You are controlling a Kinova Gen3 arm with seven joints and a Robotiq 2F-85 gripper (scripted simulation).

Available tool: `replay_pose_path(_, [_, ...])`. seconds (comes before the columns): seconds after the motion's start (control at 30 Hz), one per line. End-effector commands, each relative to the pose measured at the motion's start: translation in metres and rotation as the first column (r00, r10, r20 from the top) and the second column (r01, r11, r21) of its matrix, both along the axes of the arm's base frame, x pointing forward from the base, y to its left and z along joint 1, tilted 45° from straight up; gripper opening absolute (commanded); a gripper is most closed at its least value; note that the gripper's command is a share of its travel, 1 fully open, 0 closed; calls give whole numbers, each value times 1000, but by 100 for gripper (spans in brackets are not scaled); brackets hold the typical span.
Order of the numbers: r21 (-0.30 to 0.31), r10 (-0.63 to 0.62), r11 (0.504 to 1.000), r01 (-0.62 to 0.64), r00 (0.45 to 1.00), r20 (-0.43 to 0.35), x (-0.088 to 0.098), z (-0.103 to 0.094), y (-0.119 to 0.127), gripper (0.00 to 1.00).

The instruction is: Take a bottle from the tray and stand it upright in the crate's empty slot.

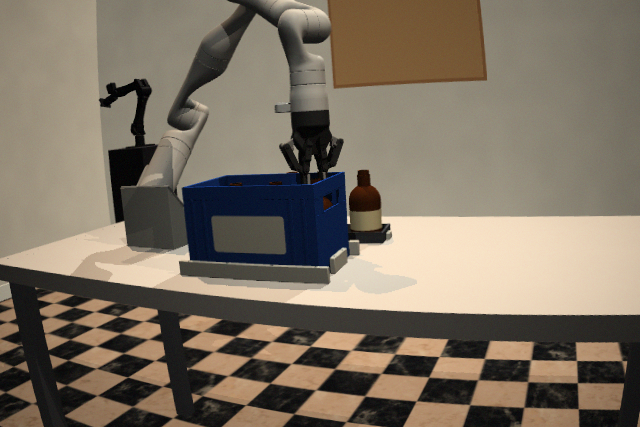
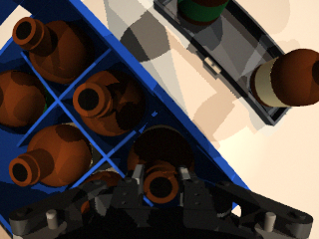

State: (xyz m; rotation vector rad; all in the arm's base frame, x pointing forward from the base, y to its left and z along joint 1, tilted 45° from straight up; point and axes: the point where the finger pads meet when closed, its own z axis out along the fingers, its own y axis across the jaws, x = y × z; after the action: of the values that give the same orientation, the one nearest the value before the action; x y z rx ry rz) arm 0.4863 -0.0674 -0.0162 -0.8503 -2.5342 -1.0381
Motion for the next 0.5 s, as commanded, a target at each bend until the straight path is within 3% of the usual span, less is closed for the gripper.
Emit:
replay_pose_path(0.0, [-1,-1,1000,1,1000,1,0,0,0,0])
replay_pose_path(0.47, [-1,-1,1000,1,1000,1,0,-2,2,0])
